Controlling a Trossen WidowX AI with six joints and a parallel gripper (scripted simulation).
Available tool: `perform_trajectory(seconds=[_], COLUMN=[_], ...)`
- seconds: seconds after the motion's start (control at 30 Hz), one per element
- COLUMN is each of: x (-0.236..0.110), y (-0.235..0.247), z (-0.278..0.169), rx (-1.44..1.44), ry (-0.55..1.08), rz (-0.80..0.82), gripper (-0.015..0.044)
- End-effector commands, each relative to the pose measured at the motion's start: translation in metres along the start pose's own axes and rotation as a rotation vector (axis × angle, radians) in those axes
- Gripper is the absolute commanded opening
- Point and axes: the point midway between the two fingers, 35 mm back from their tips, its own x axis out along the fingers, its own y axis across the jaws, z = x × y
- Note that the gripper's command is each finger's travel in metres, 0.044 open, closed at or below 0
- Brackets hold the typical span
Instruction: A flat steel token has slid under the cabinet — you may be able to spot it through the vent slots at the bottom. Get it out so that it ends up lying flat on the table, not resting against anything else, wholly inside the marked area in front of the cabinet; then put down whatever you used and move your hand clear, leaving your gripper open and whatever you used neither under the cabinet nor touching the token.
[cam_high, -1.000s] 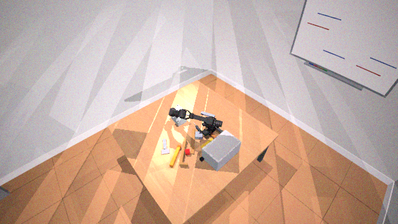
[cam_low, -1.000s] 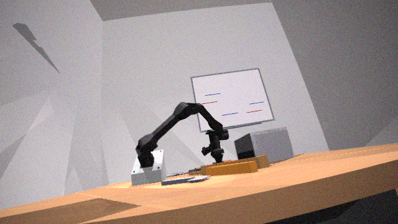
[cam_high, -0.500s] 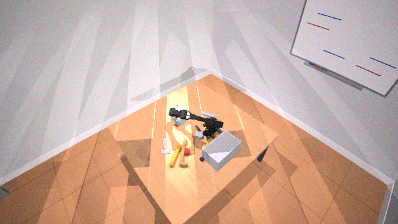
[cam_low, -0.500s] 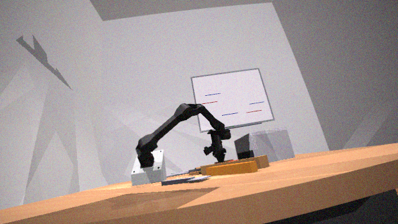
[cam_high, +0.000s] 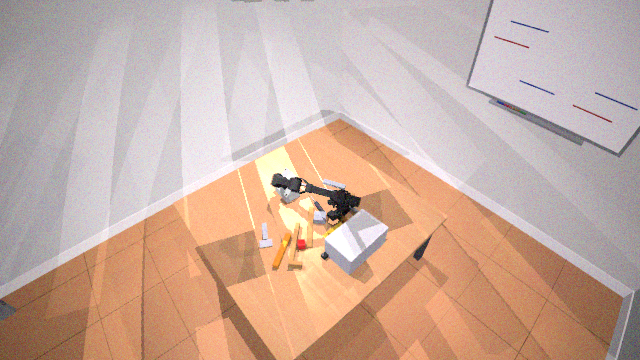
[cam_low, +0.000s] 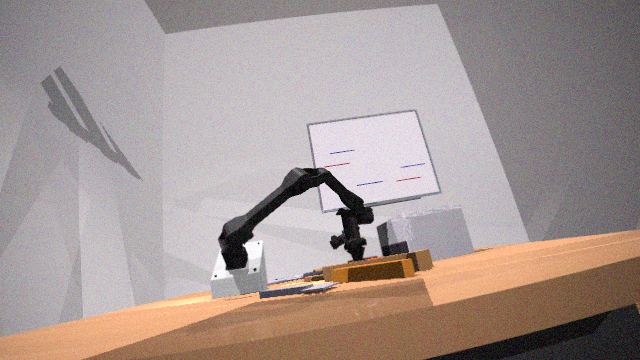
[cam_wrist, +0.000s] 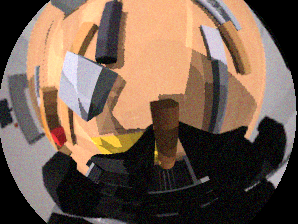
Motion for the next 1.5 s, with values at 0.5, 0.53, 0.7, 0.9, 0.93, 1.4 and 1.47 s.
perform_trajectory(seconds=[0.5, 0.53, 0.7, 0.9, 0.93, 1.4, 1.47], x=[0.002, 0.002, 0.002, 0.003, 0.003, 0.003, 0.003], y=[0.018, 0.019, 0.024, 0.03, 0.03, 0.043, 0.044], z=[-0.002, -0.002, -0.002, -0.002, -0.002, -0.002, -0.002], rx=[0.001, 0.001, 0.001, 0.001, 0.001, 0.001, 0.001], ry=[0.001, 0.001, 0.001, 0.001, 0.001, 0.001, 0.001], rz=[0.0, 0.0, 0.0, 0.0, 0.0, 0.001, 0.001], gripper=[0.0, 0.0, 0.0, 0.0, 0.0, 0.0, 0.0])
